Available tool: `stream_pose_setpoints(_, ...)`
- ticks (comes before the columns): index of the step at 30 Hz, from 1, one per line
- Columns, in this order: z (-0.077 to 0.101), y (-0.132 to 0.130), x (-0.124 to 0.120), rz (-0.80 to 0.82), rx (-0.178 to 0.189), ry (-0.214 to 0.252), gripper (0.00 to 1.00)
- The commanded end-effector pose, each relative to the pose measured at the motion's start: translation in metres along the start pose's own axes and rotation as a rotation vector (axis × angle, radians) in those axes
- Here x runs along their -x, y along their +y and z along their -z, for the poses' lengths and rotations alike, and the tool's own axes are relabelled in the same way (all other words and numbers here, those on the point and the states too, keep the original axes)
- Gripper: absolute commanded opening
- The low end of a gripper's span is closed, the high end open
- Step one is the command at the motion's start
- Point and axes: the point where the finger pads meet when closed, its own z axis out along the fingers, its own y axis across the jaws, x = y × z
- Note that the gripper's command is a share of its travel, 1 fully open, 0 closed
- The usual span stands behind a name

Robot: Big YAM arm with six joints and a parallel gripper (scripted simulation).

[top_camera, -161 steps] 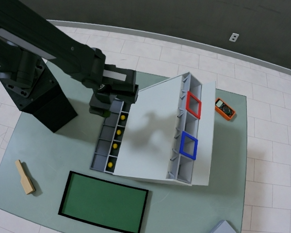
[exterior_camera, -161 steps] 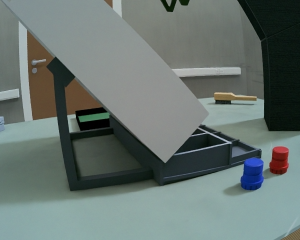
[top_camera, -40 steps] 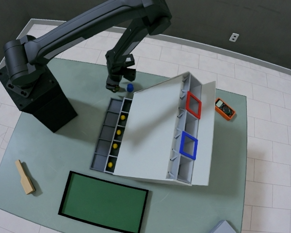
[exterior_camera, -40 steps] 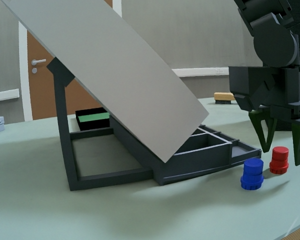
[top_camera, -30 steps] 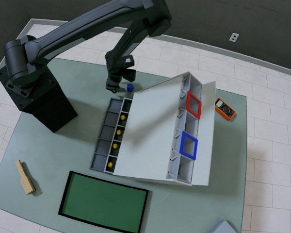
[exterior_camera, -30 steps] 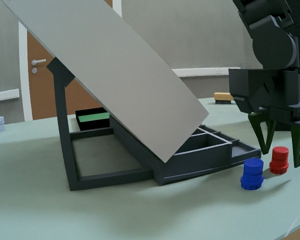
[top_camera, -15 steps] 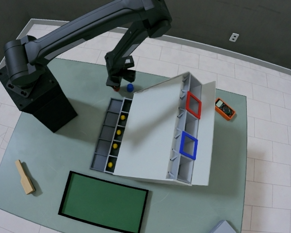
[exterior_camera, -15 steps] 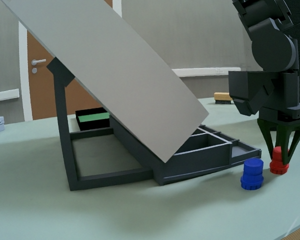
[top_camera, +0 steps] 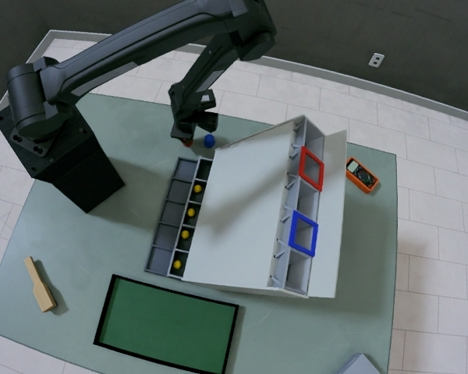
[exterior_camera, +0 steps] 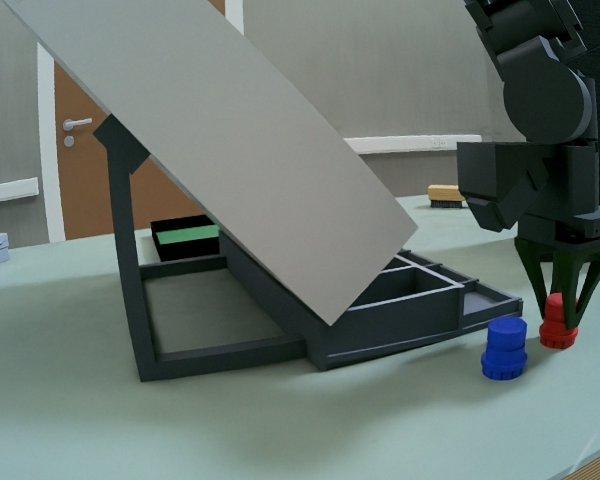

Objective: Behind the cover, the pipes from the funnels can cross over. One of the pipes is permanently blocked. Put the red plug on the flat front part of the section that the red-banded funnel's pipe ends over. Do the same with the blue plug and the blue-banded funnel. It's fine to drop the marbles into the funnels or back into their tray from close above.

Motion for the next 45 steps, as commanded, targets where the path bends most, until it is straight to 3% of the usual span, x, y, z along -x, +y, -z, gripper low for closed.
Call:
stream_pose_setpoints(1, 0.002, 0.001, 0.001, 0.001, 0.002, -0.005, 0.0)
stream_pose_setpoints(10, 0.002, 0.001, 0.001, 0.001, 0.002, -0.005, 0.0)
stream_pose_setpoints(25, 0.118, 0.001, 0.002, 0.001, 0.002, -0.005, 0.0)
stream_pose_setpoints(45, 0.117, 0.001, 0.002, -0.039, -0.008, 0.009, 0.0)
